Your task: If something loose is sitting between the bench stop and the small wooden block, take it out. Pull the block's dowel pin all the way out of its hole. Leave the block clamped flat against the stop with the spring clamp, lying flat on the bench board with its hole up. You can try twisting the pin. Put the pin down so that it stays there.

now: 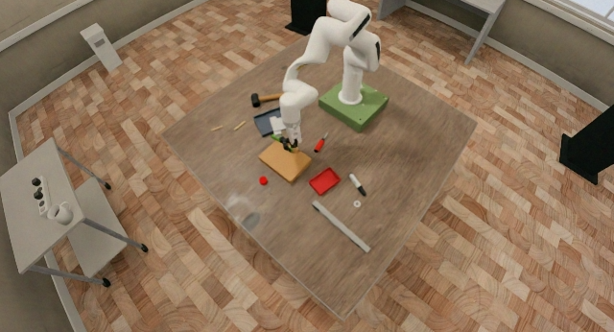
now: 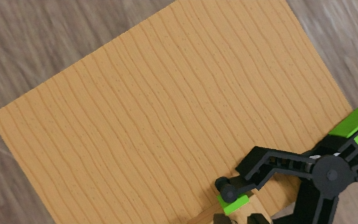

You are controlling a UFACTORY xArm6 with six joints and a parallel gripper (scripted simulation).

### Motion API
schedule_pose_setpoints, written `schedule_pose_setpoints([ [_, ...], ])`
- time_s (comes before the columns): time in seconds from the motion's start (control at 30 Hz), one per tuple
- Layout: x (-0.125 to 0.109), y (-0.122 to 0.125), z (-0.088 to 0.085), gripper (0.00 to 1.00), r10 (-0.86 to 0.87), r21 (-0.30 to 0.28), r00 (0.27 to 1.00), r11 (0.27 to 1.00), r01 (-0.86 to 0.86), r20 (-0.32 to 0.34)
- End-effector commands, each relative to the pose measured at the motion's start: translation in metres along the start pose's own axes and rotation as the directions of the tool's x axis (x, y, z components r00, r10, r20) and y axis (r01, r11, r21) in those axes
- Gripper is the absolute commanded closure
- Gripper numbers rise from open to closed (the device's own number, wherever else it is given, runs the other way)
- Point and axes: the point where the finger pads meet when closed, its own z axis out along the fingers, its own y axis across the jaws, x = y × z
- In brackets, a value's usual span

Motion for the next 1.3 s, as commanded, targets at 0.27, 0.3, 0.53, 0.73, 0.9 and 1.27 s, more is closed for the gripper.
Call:
schedule_pose_setpoints([
  [0.27, 0.0020, -0.0012, -0.0024, 1.00, 0.143, 0.003, 0.990, 0.990, -0.143, -0.007],
  [0.3, 0.0020, -0.0012, -0.0026, 1.00, 0.143, 0.003, 0.990, 0.990, -0.143, -0.007],
  [0.53, 0.0020, -0.0012, -0.0029, 1.00, 0.043, 0.002, 0.999, 0.999, -0.043, -0.007],
  [0.73, 0.0020, -0.0012, -0.0029, 1.00, -0.013, 0.002, 1.000, 1.000, 0.013, -0.007],
  [0.9, 0.0020, -0.0012, -0.0030, 1.00, -0.081, 0.001, 0.997, 0.997, 0.081, -0.007],
  [1.27, 0.0020, -0.0012, -0.0032, 1.00, -0.200, 0.000, 0.980, 0.980, 0.200, -0.007],
])
